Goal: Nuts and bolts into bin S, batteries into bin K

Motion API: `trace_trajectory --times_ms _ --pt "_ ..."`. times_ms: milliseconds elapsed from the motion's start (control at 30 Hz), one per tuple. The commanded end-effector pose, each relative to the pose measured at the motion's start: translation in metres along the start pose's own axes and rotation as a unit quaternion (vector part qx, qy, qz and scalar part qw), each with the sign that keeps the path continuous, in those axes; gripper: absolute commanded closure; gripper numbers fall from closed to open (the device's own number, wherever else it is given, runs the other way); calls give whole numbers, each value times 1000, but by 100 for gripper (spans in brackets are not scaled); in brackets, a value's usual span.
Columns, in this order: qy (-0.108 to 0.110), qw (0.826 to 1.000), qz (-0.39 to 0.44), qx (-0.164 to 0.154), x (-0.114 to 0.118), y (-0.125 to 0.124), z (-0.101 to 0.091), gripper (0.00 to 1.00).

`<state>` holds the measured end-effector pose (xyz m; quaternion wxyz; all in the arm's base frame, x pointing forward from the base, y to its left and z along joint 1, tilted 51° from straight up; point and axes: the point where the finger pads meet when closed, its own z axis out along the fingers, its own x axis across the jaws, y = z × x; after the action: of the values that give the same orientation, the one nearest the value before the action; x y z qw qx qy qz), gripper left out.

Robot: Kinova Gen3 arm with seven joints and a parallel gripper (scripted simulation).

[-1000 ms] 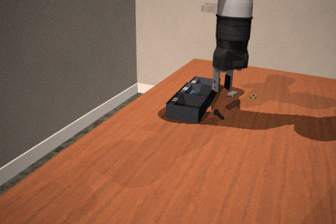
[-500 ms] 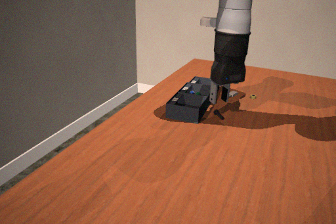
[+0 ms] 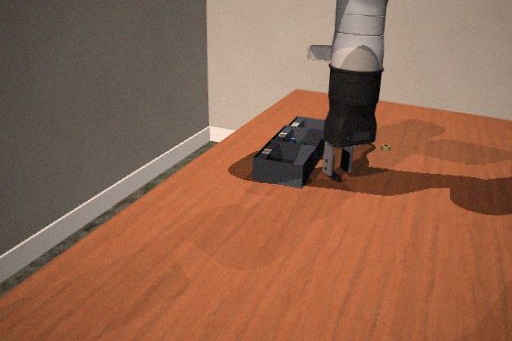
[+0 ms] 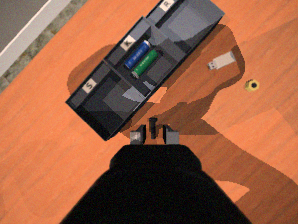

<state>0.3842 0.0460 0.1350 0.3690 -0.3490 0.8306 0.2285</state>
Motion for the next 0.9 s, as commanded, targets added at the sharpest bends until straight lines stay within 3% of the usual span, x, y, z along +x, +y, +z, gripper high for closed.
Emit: trace_trajectory --times_ms 0,867 --pt "0 1000 0 0 0 -2 0 38" --pt "0 1000 0 0 -1 -3 12 38"
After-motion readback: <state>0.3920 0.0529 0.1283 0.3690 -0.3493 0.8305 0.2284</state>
